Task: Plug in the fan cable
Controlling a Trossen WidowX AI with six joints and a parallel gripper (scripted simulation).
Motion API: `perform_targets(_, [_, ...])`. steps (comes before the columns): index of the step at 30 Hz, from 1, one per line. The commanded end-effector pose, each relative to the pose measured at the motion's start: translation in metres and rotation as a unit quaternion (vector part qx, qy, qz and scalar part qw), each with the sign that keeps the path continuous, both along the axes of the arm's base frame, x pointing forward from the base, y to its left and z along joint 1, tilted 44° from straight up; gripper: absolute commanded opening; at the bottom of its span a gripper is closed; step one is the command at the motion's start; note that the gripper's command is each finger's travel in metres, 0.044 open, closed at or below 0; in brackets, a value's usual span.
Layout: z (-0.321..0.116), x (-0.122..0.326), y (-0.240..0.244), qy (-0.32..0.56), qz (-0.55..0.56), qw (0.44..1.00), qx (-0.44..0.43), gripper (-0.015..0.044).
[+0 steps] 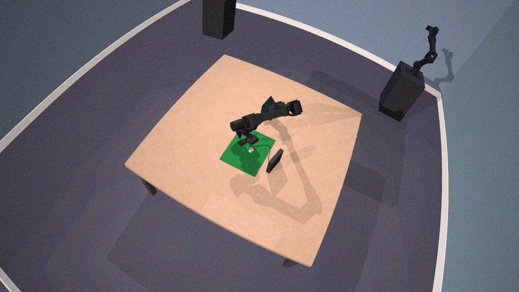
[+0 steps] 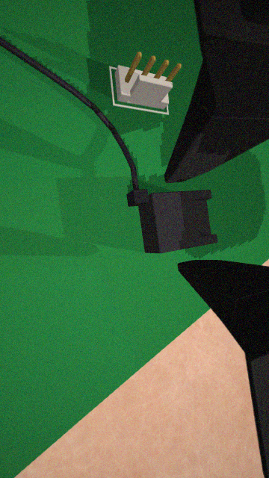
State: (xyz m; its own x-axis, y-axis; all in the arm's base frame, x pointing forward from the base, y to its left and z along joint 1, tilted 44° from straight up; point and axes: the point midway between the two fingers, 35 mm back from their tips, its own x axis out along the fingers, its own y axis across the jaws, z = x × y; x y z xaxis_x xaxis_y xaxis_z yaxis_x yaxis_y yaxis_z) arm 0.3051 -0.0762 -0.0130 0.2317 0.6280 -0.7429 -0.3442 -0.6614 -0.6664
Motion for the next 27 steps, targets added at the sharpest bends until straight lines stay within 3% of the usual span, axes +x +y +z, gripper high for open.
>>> perform_targets(1, [-0.0056,-0.0001,0.0068,0.002,-0.001,1.000,0.004,0.0210])
perform_targets(10, [-0.0105,0.0005,0.0119,0.002,-0.001,1.000,0.005,0.0210])
perform_targets(15, [-0.0092,0.0009,0.0095,0.001,0.001,1.000,0.001,0.0079])
perform_targets(27, [-0.0060,0.0007,0.0061,0.001,0.001,1.000,0.001,0.0000])
